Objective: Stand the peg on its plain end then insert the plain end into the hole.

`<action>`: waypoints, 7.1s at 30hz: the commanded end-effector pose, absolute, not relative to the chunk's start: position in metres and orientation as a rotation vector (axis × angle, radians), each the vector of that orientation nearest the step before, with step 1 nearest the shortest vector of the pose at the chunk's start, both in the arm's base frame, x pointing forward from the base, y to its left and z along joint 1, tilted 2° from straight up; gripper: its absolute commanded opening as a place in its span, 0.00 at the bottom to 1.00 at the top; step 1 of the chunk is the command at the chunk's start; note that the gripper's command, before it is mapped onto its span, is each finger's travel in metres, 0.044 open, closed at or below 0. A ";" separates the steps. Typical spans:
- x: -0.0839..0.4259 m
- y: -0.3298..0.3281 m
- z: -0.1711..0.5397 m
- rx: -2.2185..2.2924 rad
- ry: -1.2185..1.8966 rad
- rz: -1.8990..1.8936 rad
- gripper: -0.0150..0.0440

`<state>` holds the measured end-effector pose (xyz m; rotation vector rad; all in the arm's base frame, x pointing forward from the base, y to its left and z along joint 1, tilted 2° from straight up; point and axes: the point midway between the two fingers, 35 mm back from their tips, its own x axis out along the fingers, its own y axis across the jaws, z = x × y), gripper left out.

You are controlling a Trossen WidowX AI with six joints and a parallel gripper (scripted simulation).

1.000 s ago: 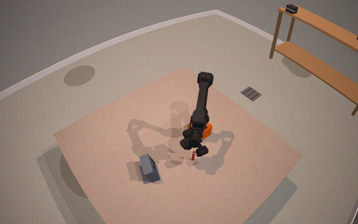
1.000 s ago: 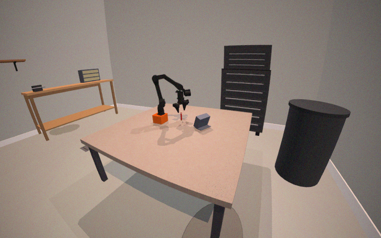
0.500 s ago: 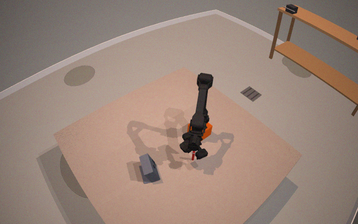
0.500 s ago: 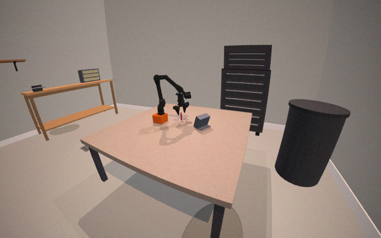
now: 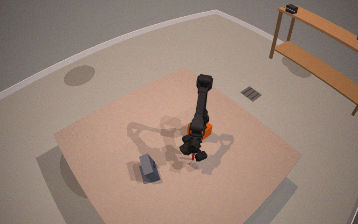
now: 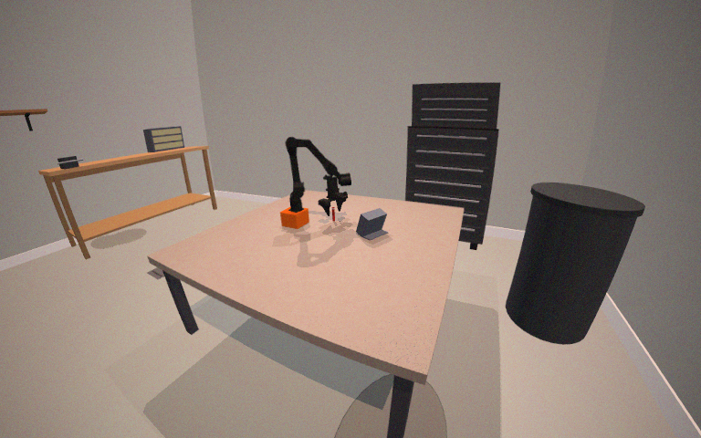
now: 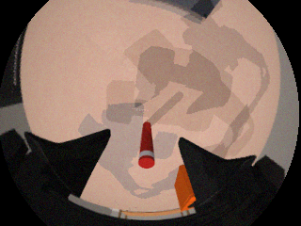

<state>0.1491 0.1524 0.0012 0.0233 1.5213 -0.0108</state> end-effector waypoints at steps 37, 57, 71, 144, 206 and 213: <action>0.150 0.154 0.030 0.019 1.526 -0.012 0.25; 0.153 0.153 0.074 -0.010 1.493 0.000 0.25; 0.172 0.159 0.060 -0.081 1.370 0.027 0.25; 0.239 0.175 0.033 -0.356 0.751 0.021 0.25; 0.270 0.166 0.036 -0.434 0.458 -0.075 0.25; 0.276 0.164 0.035 -0.438 0.442 -0.083 0.25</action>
